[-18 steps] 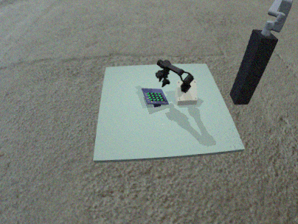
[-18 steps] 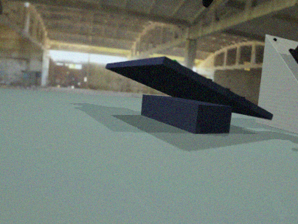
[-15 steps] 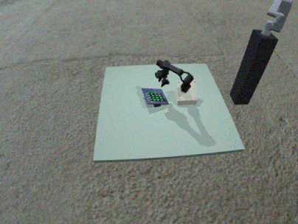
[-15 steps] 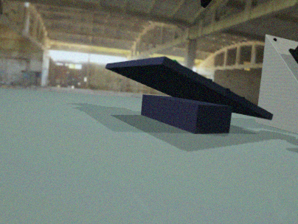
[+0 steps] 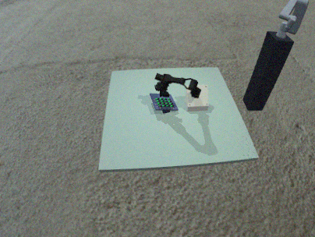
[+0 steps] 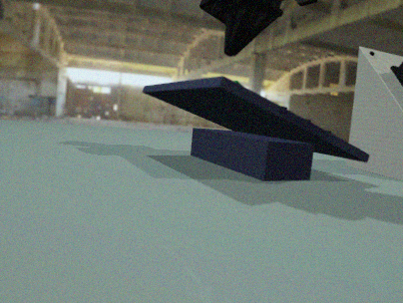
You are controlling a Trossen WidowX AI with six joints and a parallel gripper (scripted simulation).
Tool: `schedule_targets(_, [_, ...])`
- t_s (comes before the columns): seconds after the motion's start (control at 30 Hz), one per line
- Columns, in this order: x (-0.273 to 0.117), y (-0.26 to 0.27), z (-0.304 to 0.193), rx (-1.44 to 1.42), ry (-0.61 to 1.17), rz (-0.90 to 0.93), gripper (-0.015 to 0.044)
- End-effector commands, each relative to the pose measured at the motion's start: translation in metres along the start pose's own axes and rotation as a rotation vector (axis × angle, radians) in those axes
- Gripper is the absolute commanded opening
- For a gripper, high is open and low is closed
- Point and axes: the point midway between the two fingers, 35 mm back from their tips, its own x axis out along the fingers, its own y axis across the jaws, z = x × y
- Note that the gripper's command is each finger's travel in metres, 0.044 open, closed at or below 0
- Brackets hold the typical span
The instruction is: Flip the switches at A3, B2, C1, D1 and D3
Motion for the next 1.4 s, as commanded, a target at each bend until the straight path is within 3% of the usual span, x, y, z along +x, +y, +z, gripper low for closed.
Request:
schedule_targets(0.0, [0.022,0.003,-0.006,0.015,0.004,0.017,0.0])
schedule_targets(0.63, [0.046,0.004,-0.006,0.015,0.003,0.018,0.0])
schedule_targets(1.37, [0.046,0.004,-0.006,0.015,0.003,0.018,0.0])
